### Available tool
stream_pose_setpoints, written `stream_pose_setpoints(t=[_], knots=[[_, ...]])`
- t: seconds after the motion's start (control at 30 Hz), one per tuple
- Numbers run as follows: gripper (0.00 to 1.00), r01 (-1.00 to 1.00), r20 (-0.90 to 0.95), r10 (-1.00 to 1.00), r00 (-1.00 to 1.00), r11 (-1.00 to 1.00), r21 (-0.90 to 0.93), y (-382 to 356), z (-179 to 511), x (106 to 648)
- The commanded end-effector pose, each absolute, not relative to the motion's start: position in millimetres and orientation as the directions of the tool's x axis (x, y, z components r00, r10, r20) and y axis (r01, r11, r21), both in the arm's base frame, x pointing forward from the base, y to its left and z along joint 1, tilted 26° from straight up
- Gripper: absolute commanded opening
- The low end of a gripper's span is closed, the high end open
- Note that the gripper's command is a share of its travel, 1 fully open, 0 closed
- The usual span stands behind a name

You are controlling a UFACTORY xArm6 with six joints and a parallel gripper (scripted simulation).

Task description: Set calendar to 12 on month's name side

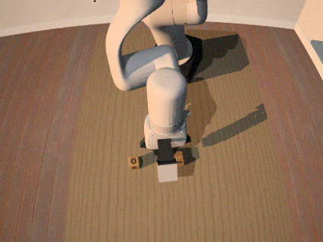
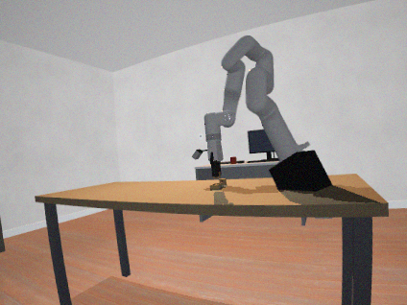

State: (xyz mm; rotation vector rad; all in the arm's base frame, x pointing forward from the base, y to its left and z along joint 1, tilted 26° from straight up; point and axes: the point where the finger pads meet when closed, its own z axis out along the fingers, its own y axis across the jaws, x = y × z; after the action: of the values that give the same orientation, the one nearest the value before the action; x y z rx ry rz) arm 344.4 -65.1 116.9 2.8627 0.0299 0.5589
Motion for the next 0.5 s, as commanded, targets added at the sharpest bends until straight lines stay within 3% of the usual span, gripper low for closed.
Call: stream_pose_setpoints(t=[0.0, 0.47], knots=[[0.27, -0.023, 0.372, 0.063, 0.926, -0.975, 0.223, -65.2, 117.5, 345.4], [0.27, -0.023, 0.372, 0.063, 0.926, -0.975, 0.223, -66.8, 110.7, 348.2]])
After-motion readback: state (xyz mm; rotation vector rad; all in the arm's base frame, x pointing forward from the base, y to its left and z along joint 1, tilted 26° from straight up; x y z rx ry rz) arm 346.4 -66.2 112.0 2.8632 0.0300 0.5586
